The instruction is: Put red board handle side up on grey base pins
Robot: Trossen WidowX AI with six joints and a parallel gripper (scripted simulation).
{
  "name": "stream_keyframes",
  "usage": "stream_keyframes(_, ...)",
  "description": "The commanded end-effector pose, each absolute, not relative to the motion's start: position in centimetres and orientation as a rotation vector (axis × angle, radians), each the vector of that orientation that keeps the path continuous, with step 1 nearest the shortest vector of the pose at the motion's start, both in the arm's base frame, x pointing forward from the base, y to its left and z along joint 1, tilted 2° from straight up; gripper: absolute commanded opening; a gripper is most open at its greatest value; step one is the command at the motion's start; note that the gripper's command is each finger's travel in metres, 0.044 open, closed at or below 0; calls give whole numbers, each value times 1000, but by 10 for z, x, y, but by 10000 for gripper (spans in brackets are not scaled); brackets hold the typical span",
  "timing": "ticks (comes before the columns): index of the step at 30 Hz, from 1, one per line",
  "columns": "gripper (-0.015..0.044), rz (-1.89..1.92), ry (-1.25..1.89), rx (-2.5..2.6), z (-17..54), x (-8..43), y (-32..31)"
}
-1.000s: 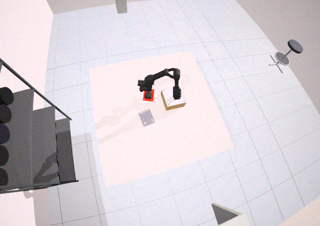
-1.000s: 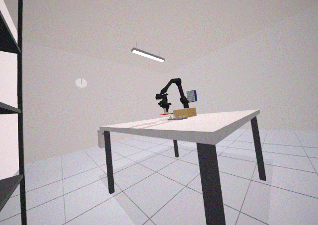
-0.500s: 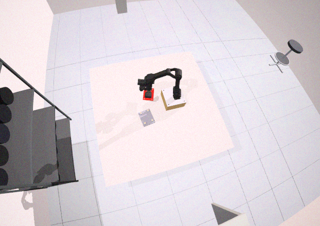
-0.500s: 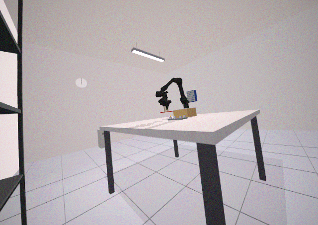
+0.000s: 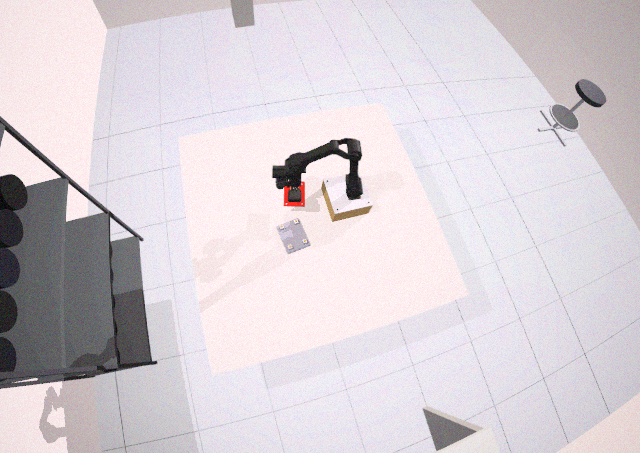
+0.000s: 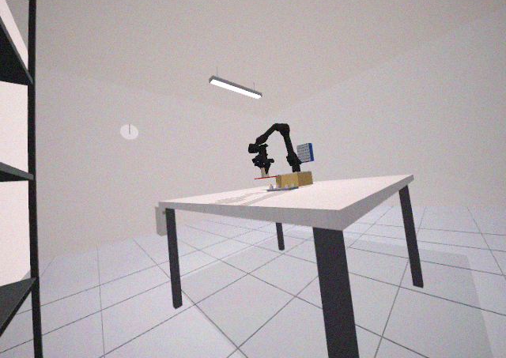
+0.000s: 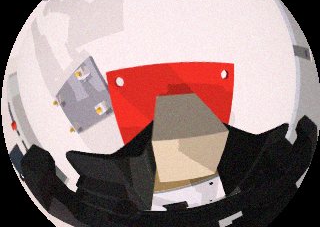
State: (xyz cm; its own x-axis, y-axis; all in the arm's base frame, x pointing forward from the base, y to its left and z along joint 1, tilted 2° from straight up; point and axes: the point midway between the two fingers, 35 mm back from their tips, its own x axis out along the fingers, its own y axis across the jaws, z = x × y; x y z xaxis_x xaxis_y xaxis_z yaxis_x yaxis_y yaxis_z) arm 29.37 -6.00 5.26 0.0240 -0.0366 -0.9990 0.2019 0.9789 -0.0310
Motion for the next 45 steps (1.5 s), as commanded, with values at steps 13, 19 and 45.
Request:
stream_keyframes(13, 0, -118, 1539, 75, 53, 312, -26)
stream_keyframes(19, 0, -93, 1539, 54, 53, 318, -13)
stream_keyframes(45, 0, 14, 1540, -36, 52, 334, 51)
